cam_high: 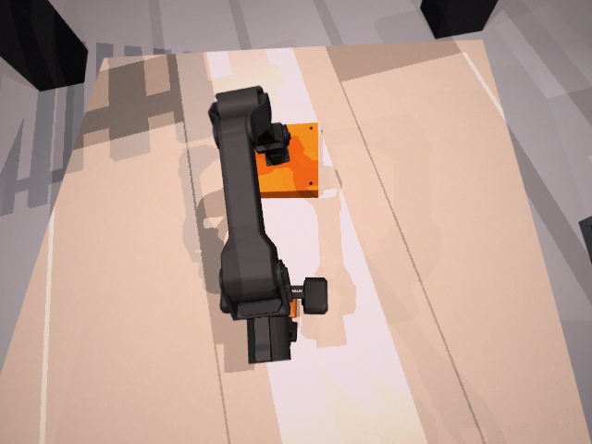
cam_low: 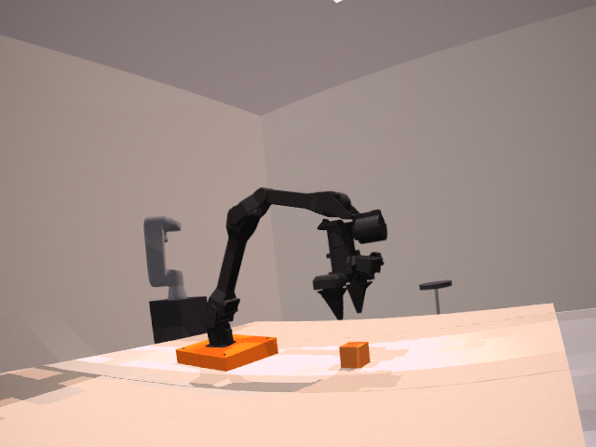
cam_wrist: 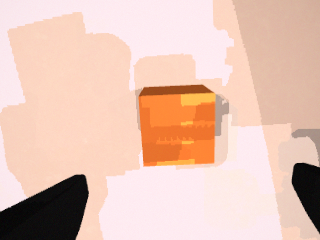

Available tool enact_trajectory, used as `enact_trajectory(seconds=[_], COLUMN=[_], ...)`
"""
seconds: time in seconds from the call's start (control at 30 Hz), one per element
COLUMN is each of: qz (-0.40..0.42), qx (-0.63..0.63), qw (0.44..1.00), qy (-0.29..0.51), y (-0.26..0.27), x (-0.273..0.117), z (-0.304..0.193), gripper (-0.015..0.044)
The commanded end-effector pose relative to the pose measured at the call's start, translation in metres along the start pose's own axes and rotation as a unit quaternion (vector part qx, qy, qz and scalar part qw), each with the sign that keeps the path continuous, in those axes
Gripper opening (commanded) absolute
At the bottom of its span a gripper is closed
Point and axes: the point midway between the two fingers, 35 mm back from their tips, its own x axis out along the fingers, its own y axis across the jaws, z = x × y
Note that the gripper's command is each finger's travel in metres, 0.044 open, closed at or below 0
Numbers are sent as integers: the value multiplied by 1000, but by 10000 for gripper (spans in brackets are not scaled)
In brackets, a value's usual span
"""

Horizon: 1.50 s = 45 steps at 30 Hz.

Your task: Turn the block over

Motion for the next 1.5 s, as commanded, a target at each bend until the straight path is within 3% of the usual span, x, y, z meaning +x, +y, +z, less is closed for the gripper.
enact_trajectory(seconds=[0.0,0.1,1.3,1.47], qz=[2,2,2,2], qx=[3,3,3,3], qw=[1000,1000,1000,1000], qy=[8,8,8,8], y=[1,1,1,1], x=[8,33,87,87], z=[0,-1,-1,-1], gripper=[440,440,440,309])
